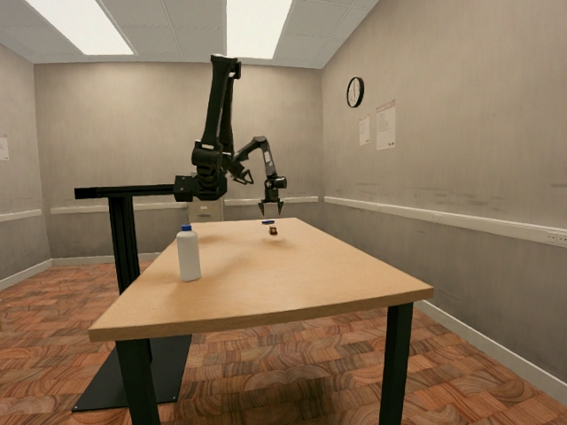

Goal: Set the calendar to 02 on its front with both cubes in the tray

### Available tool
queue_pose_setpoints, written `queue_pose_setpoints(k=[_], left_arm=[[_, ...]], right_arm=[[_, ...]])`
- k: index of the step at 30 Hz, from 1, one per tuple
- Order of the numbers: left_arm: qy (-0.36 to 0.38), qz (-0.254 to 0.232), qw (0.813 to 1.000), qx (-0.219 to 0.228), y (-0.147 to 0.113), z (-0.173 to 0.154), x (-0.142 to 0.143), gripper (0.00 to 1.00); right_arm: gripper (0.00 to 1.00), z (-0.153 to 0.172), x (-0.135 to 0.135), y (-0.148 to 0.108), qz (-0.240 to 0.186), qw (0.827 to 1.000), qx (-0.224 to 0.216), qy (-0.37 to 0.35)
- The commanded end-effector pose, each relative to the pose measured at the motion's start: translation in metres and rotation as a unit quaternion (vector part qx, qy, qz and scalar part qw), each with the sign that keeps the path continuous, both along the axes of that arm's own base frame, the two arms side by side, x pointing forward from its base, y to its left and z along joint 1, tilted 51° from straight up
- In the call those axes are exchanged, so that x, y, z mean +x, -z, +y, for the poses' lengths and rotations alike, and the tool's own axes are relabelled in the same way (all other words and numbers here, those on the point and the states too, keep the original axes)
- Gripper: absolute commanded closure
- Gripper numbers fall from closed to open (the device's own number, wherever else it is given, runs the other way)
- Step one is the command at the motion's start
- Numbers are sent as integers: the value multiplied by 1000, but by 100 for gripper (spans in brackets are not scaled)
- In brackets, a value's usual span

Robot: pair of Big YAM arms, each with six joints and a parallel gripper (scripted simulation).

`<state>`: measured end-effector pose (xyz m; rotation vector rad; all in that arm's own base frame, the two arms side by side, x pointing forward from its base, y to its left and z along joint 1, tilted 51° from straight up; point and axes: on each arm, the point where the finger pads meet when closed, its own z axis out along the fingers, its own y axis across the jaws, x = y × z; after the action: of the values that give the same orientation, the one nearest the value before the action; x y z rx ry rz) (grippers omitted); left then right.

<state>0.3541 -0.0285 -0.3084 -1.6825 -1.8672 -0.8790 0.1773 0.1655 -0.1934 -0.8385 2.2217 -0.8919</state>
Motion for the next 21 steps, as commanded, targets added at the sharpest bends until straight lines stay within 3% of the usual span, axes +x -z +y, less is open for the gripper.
queue_pose_setpoints(k=[1, 2, 6, 9, 15, 21], left_arm=[[-29, -72, 996, -35, -6, 0, 14, 0], [-29, -72, 996, -35, -6, 0, 14, 0], [-66, -166, 979, -104, -2, -1, 13, 0], [-89, -207, 964, -139, 11, 5, -3, 0], [-126, -303, 920, -213, 14, 4, -6, 0], [-135, -338, 899, -242, 16, 3, -8, 0]], right_arm=[[0, 13, 3, 3, -6, 1000, 15, 5], [0, 13, 3, 3, -6, 1000, 15, 5], [0, 13, 3, 3, -6, 1000, 15, 5], [0, 13, 3, 3, -6, 1000, 15, 5], [0, 13, 3, 3, -6, 1000, 15, 5], [0, 13, 3, 3, -6, 1000, 15, 5]])
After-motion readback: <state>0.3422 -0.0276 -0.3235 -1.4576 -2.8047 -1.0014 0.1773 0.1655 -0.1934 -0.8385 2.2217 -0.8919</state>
